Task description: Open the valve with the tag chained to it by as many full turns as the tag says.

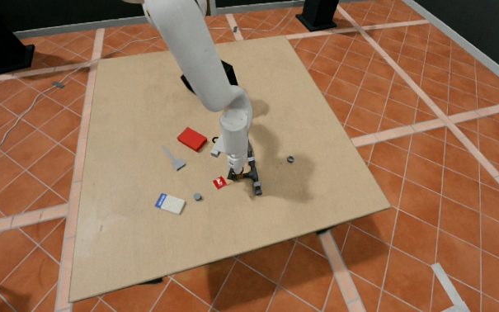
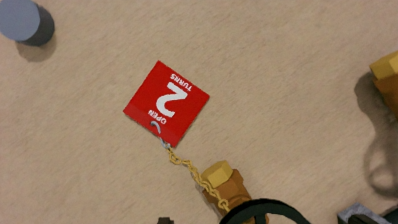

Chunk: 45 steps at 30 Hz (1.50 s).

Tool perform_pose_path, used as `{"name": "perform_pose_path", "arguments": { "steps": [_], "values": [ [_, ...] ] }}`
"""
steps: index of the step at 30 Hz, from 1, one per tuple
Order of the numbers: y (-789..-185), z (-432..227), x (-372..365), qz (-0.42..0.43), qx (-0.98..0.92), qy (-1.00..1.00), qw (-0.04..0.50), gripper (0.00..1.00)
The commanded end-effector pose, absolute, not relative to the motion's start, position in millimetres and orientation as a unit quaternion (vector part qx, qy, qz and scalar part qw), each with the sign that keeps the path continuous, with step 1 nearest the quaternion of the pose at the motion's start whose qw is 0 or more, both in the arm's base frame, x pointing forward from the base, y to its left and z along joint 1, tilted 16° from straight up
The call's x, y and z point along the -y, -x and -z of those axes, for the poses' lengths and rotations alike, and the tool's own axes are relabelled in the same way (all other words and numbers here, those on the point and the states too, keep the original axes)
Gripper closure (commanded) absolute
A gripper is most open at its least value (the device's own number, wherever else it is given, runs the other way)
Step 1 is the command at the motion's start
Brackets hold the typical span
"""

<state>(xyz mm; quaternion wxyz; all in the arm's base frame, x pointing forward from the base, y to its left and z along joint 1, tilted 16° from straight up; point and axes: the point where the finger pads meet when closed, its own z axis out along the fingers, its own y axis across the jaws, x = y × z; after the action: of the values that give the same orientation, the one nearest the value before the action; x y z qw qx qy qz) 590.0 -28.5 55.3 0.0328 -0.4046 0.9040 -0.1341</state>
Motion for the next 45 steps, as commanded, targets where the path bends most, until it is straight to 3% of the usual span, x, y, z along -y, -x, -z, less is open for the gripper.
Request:
{"name": "perform_pose_path", "arguments": {
  "steps": [1,45],
  "values": [
    [-591,-56,28,0.158,-0.912,0.375,0.053,0.00],
    [-586,-87,22,0.160,-0.912,0.374,0.053,0.00]
  ]
}}
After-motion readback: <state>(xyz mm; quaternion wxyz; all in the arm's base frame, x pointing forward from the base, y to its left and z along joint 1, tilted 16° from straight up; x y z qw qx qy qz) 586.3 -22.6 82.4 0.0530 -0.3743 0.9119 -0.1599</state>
